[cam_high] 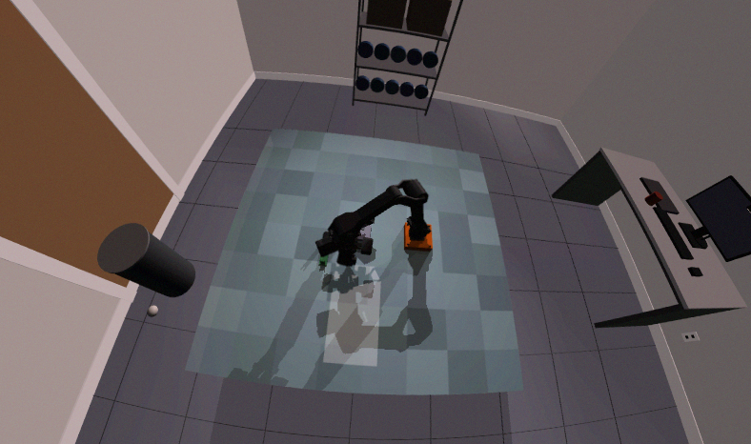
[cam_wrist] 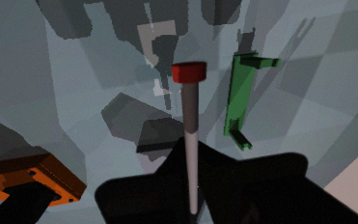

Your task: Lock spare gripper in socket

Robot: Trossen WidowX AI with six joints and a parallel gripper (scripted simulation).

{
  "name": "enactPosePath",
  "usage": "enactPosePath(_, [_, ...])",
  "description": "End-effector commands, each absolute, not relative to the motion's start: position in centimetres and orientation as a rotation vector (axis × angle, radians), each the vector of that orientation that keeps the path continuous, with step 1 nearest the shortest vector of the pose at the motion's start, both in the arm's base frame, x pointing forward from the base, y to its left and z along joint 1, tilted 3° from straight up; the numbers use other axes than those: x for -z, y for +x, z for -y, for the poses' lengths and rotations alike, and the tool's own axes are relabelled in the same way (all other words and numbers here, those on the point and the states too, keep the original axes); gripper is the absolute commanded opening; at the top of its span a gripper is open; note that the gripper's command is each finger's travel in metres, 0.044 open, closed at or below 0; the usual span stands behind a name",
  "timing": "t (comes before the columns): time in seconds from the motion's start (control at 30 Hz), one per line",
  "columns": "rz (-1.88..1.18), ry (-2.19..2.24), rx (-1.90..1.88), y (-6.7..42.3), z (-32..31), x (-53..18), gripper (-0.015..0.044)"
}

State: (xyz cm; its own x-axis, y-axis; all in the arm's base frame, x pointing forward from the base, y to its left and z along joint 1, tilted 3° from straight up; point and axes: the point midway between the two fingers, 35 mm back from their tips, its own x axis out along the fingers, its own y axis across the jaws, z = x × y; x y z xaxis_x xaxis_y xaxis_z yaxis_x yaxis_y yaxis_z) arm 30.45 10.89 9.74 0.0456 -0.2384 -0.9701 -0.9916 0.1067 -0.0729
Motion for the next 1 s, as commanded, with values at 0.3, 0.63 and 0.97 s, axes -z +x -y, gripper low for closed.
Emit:
enactPosePath(0.3, [-1.392, -1.311, -0.96, 30.4, -10.6, -7.1, 0.0])
enactPosePath(0.63, [-1.391, -1.311, -0.959, 30.2, -9.9, -7.3, 0.0])
enactPosePath(0.97, [-1.391, -1.31, -0.96, 30.3, -9.3, -7.4, 0.0])
